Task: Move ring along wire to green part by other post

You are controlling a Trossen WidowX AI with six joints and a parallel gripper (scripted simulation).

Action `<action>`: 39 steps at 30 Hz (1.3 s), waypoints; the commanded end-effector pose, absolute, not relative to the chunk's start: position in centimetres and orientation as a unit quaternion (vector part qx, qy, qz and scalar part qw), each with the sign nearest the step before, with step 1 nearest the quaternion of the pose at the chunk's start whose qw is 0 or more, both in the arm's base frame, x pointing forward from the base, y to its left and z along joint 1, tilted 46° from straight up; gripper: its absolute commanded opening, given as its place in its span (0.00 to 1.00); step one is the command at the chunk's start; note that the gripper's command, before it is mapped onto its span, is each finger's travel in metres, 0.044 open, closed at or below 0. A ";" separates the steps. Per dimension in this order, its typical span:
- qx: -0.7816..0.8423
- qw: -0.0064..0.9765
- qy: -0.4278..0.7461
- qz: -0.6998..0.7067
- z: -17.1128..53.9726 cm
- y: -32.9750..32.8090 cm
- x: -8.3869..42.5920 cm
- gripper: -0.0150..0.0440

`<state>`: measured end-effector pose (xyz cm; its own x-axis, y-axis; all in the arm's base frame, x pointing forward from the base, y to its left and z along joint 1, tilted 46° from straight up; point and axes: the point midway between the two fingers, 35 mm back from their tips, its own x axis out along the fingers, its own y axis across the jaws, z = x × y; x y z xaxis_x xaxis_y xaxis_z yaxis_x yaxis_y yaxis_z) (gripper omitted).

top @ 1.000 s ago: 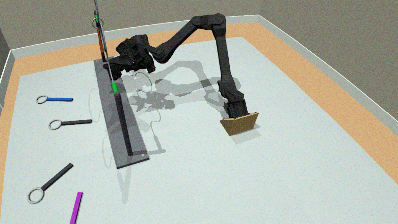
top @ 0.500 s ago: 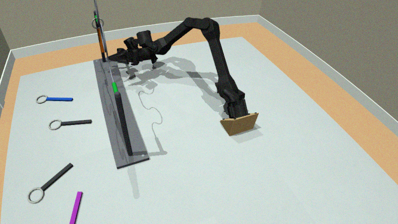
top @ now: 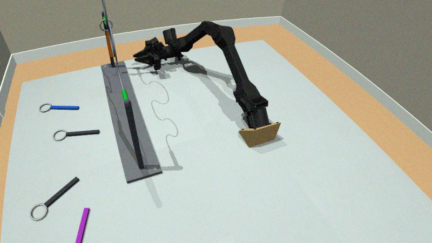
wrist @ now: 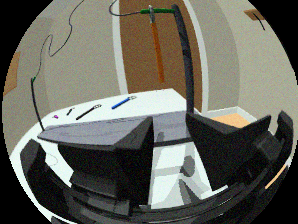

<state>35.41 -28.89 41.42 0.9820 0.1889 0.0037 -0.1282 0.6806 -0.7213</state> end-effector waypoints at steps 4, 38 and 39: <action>-0.400 0.912 -0.040 0.087 42.8 -27.8 36.8 0.53; -0.398 0.912 -0.042 0.086 45.3 -24.4 43.0 0.53; -0.398 0.912 -0.043 0.086 45.3 -24.4 43.1 0.53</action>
<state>42.47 -24.34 45.39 0.9807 0.1951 0.0115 -0.1236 0.6644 -0.7370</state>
